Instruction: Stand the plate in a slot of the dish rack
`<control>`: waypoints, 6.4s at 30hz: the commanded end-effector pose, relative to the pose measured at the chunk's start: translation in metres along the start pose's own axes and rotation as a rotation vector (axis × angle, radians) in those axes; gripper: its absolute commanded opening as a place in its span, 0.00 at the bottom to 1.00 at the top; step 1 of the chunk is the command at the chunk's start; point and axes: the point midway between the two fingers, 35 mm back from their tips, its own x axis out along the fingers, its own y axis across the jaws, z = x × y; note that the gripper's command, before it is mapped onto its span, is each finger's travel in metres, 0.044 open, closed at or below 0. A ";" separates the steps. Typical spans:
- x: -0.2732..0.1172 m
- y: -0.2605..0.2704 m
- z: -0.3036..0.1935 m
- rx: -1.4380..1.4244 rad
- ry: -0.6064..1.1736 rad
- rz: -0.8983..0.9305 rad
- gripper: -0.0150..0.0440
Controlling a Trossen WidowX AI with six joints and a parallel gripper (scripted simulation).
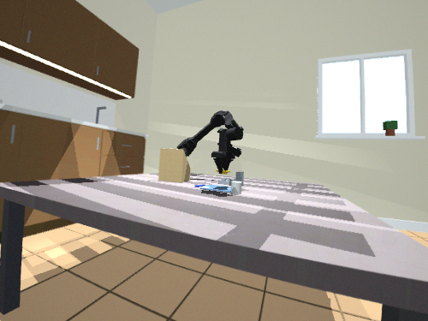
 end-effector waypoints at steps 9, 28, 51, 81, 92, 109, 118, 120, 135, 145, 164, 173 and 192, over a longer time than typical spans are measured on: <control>-0.076 -0.002 0.002 -0.008 0.002 -0.004 0.25; -0.112 0.043 -0.003 0.284 0.002 -0.004 0.25; -0.117 0.152 -0.041 1.068 -0.001 -0.017 0.25; -0.103 0.239 -0.115 1.914 0.018 -0.001 0.25; -0.086 0.229 -0.121 1.864 -0.032 -0.142 0.25; -0.043 0.197 -0.132 1.658 -0.239 -0.499 0.25; -0.026 0.183 -0.133 1.522 -0.373 -0.636 0.25; -0.023 0.181 -0.132 1.490 -0.404 -0.660 0.25; -0.002 0.168 -0.127 1.234 -0.650 -0.782 0.25; 0.010 0.168 -0.121 1.055 -0.817 -0.799 0.25; 0.027 0.186 -0.115 0.722 -1.113 -0.696 0.25; 0.033 0.202 -0.117 0.573 -1.225 -0.596 0.25; 0.038 0.240 -0.135 0.322 -1.428 -0.289 0.25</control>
